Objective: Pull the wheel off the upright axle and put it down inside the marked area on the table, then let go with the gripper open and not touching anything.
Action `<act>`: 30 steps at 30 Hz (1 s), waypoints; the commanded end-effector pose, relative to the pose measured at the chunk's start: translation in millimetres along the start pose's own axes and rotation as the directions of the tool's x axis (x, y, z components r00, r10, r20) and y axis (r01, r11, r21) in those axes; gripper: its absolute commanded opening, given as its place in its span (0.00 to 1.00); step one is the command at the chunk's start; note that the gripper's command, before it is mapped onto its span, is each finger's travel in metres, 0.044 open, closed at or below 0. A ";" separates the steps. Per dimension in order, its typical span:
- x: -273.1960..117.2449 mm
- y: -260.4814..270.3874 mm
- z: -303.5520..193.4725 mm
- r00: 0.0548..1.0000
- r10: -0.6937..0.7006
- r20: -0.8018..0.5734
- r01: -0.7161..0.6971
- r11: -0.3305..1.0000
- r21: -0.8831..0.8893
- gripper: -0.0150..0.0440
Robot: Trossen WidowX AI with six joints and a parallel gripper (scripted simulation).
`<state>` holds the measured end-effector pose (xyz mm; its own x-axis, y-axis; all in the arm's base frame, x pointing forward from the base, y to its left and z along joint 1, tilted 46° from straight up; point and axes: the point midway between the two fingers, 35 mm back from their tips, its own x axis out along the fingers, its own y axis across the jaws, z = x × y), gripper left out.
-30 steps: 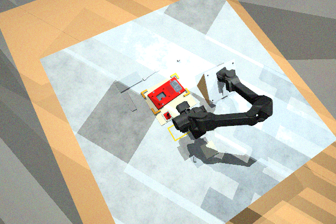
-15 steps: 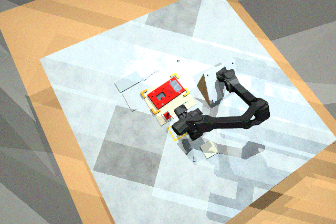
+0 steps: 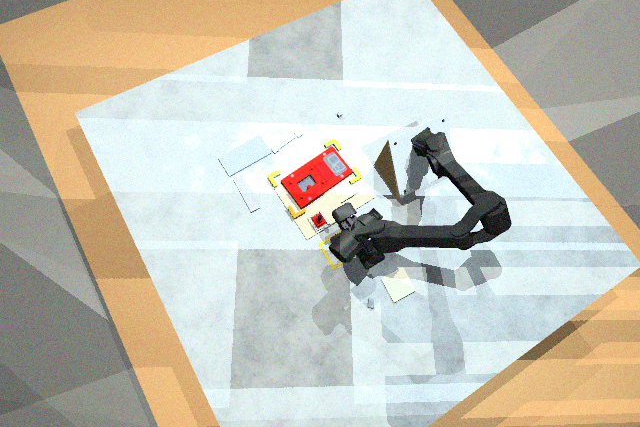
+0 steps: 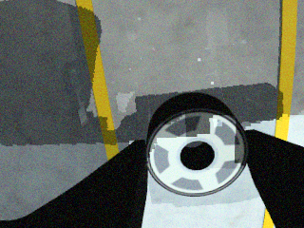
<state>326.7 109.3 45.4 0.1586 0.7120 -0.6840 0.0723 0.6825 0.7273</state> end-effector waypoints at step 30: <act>-105.6 -39.0 -81.7 1.000 -0.010 -0.005 0.010 1.000 0.012 1.00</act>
<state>231.4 20.6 86.3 0.1603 0.7041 -0.6917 0.0845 0.6884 0.7204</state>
